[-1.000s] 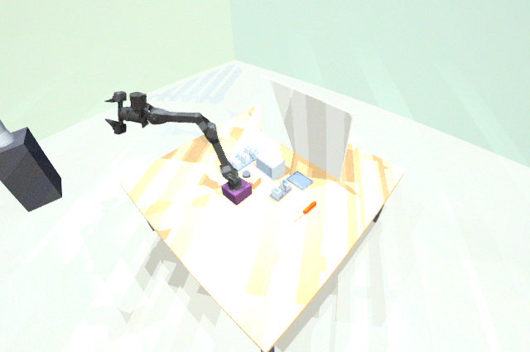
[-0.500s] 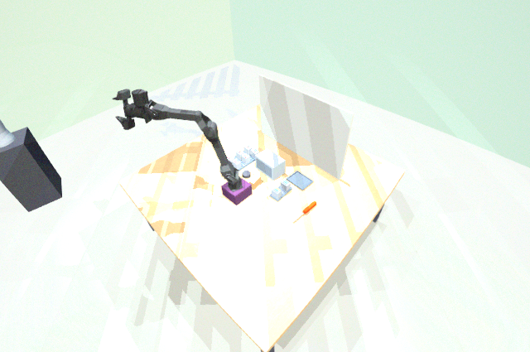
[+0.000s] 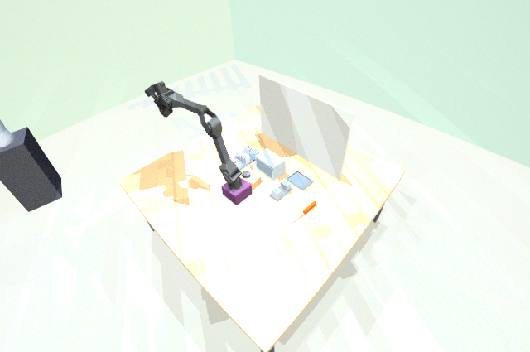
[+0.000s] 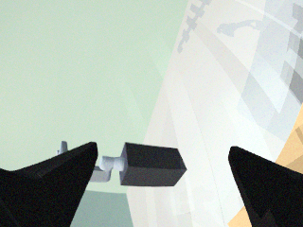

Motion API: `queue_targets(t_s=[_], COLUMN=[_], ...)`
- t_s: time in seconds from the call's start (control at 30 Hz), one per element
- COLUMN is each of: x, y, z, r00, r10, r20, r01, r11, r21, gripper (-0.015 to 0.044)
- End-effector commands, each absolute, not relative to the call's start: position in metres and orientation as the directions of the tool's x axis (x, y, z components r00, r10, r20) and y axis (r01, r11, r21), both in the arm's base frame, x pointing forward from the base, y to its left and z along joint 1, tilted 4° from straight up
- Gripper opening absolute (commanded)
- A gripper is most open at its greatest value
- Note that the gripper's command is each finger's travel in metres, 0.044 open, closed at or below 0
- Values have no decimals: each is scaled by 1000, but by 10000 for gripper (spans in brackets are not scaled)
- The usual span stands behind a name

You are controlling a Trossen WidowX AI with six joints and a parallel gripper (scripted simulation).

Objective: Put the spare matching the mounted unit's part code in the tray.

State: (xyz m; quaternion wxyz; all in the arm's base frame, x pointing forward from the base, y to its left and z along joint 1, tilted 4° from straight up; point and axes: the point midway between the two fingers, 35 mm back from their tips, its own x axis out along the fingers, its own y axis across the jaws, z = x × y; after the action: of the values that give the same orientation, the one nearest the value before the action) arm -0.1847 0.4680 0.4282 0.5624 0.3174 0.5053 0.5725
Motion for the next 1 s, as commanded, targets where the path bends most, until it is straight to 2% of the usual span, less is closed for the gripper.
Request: queue_targets(t_s=[0.0, 0.2, 0.5, 0.73, 0.97], x=[-119, -15, 124, 229, 310], y=[488, 495, 464, 404, 313], z=[404, 373, 333, 292, 254], r00=[-46, 130, 328, 420, 427], r10=[955, 901, 759, 570, 363], r20=[-294, -414, -563, -706, -828], r01=[-424, -502, -493, -431, -332], r11=[248, 420, 646, 810, 915], r21=[871, 756, 583, 397, 230], gripper=[440, 440, 440, 440, 440])
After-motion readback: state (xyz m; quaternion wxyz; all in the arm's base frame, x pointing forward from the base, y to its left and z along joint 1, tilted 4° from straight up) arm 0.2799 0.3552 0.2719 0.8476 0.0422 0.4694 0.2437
